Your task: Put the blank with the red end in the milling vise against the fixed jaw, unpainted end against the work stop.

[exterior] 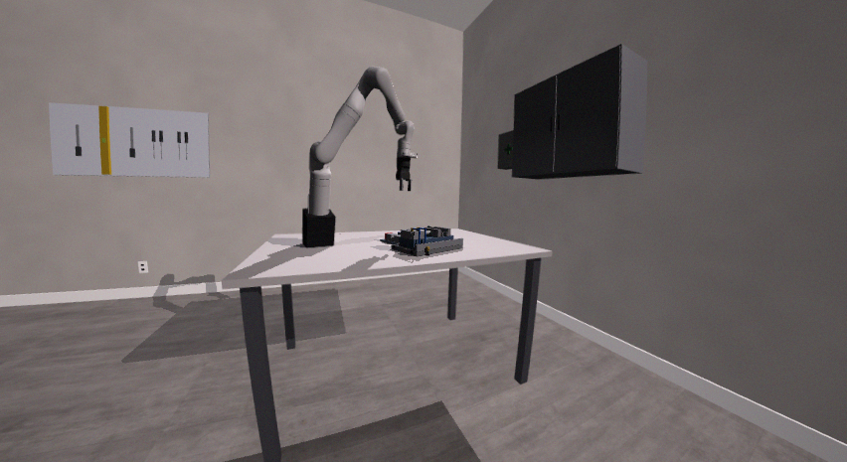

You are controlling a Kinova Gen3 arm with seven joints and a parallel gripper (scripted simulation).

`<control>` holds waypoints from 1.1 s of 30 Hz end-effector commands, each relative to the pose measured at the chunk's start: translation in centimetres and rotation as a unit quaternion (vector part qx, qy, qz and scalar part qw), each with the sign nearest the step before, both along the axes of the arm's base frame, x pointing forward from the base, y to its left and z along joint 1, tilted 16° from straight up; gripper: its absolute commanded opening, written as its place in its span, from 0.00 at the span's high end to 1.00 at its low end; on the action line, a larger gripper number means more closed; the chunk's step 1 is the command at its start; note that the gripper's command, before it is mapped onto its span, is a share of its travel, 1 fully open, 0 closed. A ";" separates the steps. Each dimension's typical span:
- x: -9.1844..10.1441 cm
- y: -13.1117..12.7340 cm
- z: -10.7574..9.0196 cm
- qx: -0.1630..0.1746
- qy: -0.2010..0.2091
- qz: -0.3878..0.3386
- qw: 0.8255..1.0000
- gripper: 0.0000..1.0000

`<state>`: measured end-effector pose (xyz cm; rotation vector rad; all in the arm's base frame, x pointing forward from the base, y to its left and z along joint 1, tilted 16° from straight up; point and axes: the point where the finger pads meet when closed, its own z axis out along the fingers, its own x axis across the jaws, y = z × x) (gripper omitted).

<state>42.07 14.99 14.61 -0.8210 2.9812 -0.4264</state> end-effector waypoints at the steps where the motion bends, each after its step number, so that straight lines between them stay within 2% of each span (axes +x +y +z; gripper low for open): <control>1: -0.4 -0.7 1.4 0.004 -0.008 -0.002 1.000 0.00; 4: -0.6 -1.0 1.6 0.004 -0.009 -0.002 1.000 0.00; 5: -0.8 -0.9 1.1 0.001 -0.003 0.000 1.000 0.00; 19: -2.8 -3.3 3.9 0.004 -0.009 -0.002 1.000 0.00; 22: -2.9 -3.1 3.4 0.001 -0.004 0.000 1.000 0.00; 33: -2.4 -2.8 3.5 0.003 -0.008 -0.002 1.000 0.00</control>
